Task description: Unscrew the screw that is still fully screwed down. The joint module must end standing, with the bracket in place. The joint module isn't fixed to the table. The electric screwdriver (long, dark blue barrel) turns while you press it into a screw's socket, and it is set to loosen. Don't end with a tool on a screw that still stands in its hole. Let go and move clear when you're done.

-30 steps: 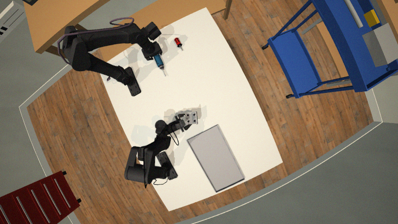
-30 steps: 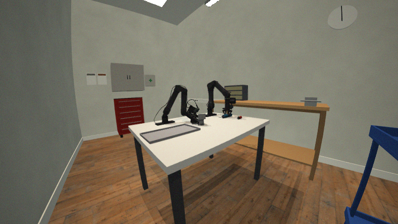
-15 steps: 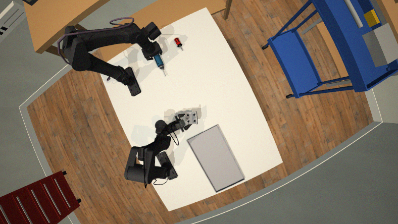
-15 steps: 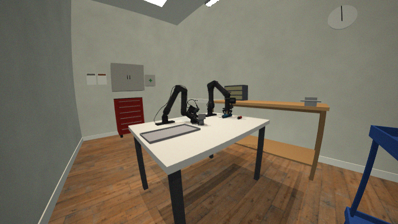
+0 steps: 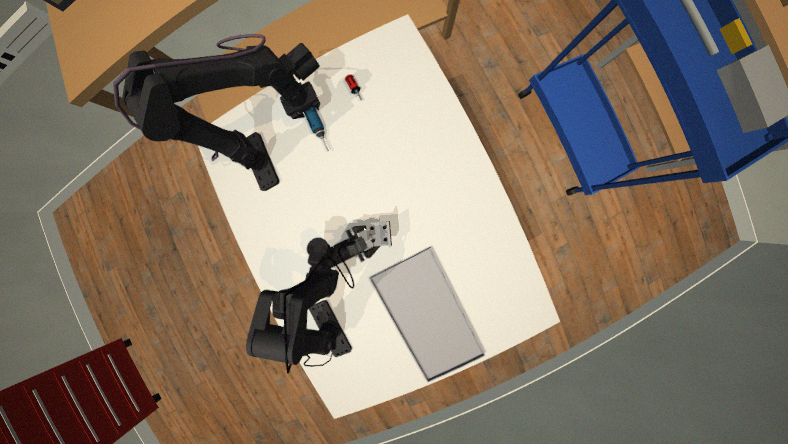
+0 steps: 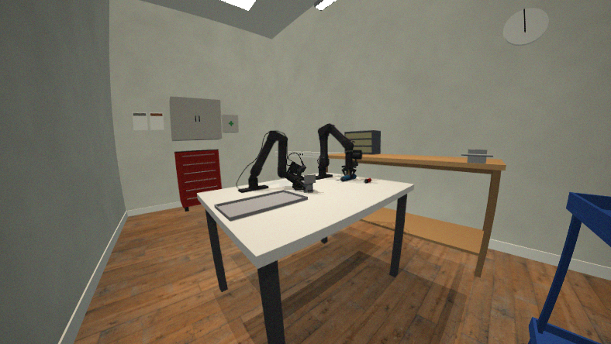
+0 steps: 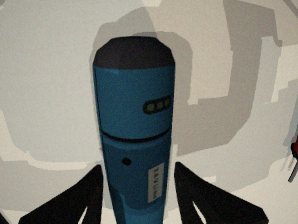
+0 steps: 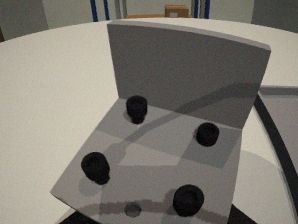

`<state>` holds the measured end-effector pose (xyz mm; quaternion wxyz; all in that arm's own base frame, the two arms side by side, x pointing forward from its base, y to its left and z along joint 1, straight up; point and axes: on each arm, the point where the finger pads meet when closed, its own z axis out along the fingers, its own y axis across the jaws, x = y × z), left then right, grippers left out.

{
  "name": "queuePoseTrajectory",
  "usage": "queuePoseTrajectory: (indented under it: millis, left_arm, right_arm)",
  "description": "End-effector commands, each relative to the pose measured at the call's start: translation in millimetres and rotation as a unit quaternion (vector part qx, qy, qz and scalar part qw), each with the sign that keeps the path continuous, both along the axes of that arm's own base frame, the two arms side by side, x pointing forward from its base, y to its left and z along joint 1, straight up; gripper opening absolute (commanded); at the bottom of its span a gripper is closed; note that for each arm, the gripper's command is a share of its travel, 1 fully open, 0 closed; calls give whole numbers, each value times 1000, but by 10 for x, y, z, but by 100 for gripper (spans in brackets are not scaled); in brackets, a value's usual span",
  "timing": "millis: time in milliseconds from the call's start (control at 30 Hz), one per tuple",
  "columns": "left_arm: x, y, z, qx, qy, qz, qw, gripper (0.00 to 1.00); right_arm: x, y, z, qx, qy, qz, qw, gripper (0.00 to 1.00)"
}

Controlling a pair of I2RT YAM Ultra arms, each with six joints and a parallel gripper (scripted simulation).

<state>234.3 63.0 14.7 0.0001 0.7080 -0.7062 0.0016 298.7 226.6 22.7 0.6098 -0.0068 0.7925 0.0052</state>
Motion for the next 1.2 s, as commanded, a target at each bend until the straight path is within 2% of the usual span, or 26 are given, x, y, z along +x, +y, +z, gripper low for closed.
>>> queuePoseTrajectory:
  millis: [0,200,233,1167]
  left_arm:
    - [-41,24,-24,9,1,-2,1000,55]
    - [-41,24,-24,9,1,-2,1000,55]
    - [-41,24,-24,9,1,-2,1000,46]
    - [7,19,11,5,-3,0,1000,45]
  right_arm:
    - [17,18,50,10,-6,-1,1000,59]
    - [17,18,50,10,-6,-1,1000,59]
    - [17,18,50,10,-6,-1,1000,59]
    - [17,18,50,10,-6,-1,1000,59]
